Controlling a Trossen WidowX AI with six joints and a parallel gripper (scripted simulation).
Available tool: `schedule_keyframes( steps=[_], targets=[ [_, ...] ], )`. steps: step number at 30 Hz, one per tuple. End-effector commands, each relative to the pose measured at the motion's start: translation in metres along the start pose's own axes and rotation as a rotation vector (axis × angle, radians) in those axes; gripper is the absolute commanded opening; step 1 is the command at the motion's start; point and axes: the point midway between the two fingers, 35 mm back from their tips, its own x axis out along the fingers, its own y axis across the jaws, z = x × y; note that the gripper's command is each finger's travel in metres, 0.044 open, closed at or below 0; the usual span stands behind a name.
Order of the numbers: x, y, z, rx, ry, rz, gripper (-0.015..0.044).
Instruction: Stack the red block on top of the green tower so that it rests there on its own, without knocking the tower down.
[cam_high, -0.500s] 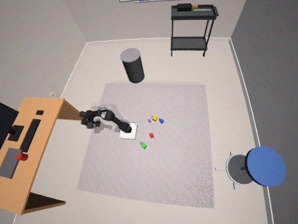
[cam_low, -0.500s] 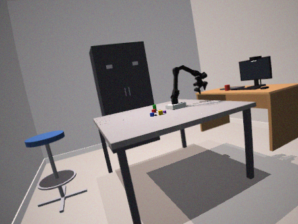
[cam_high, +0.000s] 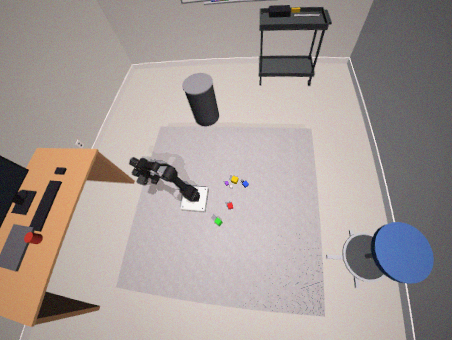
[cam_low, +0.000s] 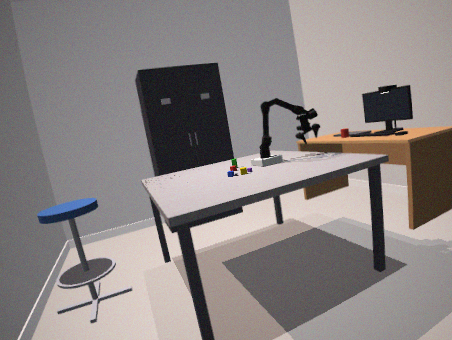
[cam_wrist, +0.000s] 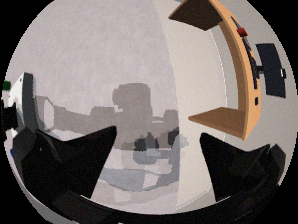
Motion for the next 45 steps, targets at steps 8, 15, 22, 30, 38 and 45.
schedule_keyframes(
  steps=[8, 15, 22, 30, 38, 45],
  targets=[
    [-0.028, 0.019, -0.086, 0.311, 0.126, -0.046, 0.044],
    [-0.05, 0.044, -0.141, 0.544, 0.196, -0.075, 0.044],
    [-0.075, 0.077, -0.186, 0.737, 0.255, -0.107, 0.044],
    [-0.103, 0.123, -0.227, 0.983, 0.319, -0.14, 0.044],
    [-0.13, 0.18, -0.257, 1.247, 0.388, -0.167, 0.044],
    [-0.15, 0.234, -0.269, 1.447, 0.452, -0.176, 0.044]
  ],
)
